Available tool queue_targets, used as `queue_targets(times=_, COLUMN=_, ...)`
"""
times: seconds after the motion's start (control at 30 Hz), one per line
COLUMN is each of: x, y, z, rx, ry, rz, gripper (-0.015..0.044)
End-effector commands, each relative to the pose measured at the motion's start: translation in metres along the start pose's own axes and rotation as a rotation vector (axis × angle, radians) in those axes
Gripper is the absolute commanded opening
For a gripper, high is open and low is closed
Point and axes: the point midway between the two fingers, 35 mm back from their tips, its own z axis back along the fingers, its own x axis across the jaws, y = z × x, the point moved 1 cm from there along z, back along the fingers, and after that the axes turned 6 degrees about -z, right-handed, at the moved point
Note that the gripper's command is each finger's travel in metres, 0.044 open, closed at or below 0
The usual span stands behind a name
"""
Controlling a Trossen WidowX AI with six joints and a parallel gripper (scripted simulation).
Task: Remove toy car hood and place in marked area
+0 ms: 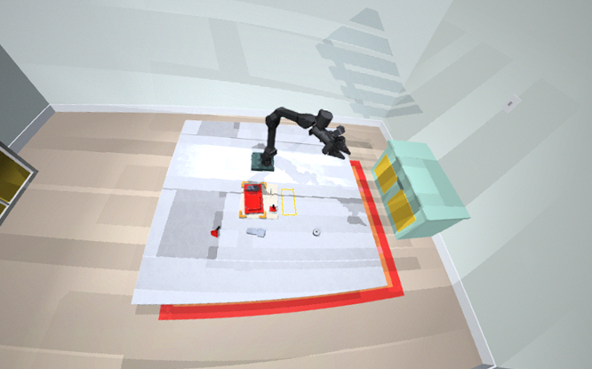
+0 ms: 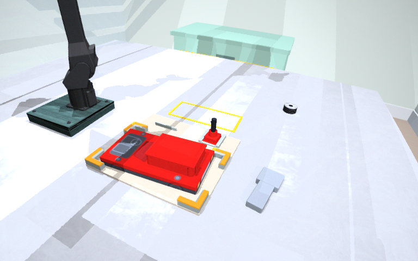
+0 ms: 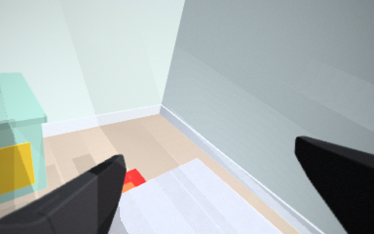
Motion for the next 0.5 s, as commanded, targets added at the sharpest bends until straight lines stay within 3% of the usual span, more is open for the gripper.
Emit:
queue_targets(times=0.0, x=-0.026, y=0.041, z=-0.011, rx=0.130, ry=0.052, rz=-0.014, gripper=0.0440)
queue_targets(times=0.23, x=-0.084, y=0.127, z=-0.013, rx=0.399, ry=0.157, rz=-0.082, gripper=0.0440)
queue_targets(times=0.47, x=-0.136, y=0.213, z=0.011, rx=0.668, ry=0.253, rz=-0.195, gripper=0.0440)
